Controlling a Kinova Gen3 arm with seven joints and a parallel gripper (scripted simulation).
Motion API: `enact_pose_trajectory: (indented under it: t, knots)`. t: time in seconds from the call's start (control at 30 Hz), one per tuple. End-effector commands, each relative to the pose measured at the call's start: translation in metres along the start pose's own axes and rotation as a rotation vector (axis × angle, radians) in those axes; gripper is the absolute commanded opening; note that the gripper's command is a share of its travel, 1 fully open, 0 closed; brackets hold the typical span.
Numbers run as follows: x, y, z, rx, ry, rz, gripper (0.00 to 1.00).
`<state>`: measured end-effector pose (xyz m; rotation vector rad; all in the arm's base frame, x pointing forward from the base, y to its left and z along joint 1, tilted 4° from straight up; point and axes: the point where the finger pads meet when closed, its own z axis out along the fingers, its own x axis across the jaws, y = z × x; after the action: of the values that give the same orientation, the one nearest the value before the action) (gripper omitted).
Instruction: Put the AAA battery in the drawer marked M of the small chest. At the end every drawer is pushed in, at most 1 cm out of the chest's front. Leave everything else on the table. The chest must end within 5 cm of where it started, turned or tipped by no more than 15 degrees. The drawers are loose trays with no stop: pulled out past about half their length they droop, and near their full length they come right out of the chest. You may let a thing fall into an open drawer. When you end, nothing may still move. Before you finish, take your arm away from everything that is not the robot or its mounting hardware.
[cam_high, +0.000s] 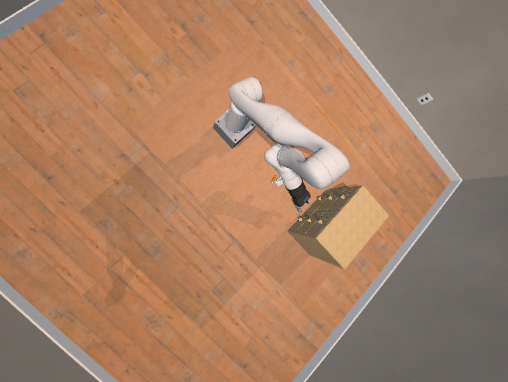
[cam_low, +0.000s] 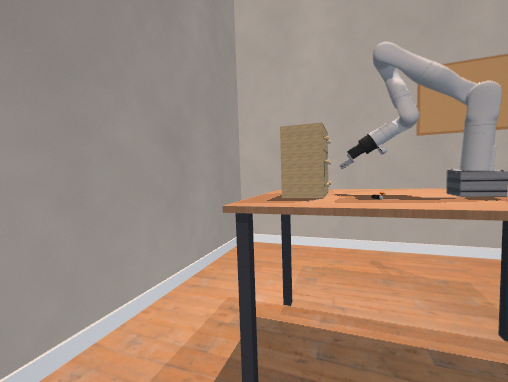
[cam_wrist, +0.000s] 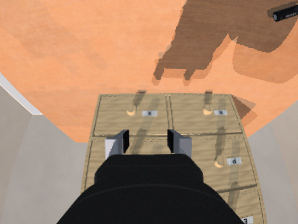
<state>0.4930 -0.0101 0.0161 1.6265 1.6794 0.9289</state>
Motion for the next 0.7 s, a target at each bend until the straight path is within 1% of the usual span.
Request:
enact_pose_trajectory:
  t: [0.0, 0.67]
  knots:
    - [-0.0002, 0.0036, -0.0007, -0.002, 0.0, -0.001, 1.0]
    - [-0.0002, 0.0058, -0.0058, 0.045, -0.001, -0.001, 1.0]
